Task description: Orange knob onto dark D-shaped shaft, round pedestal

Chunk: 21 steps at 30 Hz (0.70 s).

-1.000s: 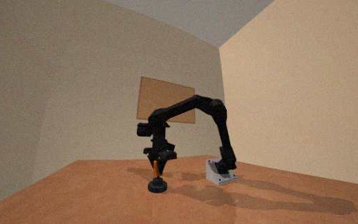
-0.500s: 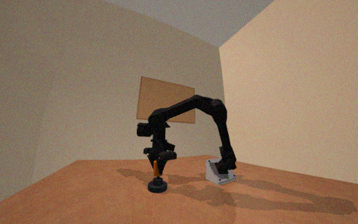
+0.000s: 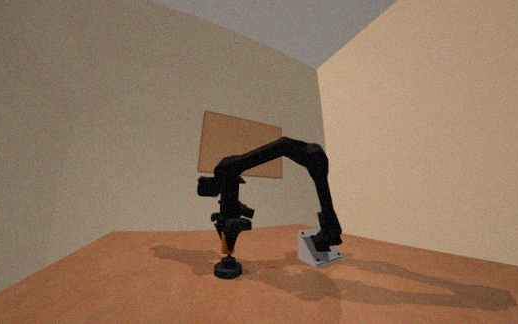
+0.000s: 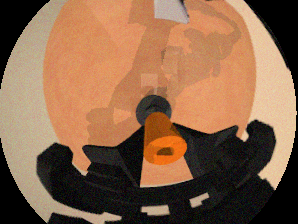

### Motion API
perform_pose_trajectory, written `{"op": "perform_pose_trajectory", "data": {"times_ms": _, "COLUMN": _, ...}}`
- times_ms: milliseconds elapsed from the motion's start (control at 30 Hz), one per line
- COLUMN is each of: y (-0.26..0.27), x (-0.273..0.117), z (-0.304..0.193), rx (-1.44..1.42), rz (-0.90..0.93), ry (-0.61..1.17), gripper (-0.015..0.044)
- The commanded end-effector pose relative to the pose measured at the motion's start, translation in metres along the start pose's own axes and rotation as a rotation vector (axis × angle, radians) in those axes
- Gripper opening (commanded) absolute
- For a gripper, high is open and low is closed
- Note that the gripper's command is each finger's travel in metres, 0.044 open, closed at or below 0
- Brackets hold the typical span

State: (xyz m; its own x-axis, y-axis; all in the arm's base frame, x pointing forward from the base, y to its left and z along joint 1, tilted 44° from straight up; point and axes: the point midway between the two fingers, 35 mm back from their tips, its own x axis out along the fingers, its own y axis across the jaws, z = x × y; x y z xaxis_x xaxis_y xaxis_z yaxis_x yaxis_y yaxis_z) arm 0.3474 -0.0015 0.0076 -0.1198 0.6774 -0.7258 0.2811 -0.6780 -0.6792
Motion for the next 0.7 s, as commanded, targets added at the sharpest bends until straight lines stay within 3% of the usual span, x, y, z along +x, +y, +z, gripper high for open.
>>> {"op": "perform_pose_trajectory", "data": {"times_ms": 0, "y": 0.0008, "x": 0.0018, "z": 0.0005, "rx": 0.030, "rz": 0.000, "ry": 0.001, "gripper": 0.0000}}
{"op": "perform_pose_trajectory", "data": {"times_ms": 667, "y": 0.0003, "x": -0.0014, "z": 0.0005, "rx": 0.030, "rz": 0.000, "ry": 0.001, "gripper": 0.0000}}
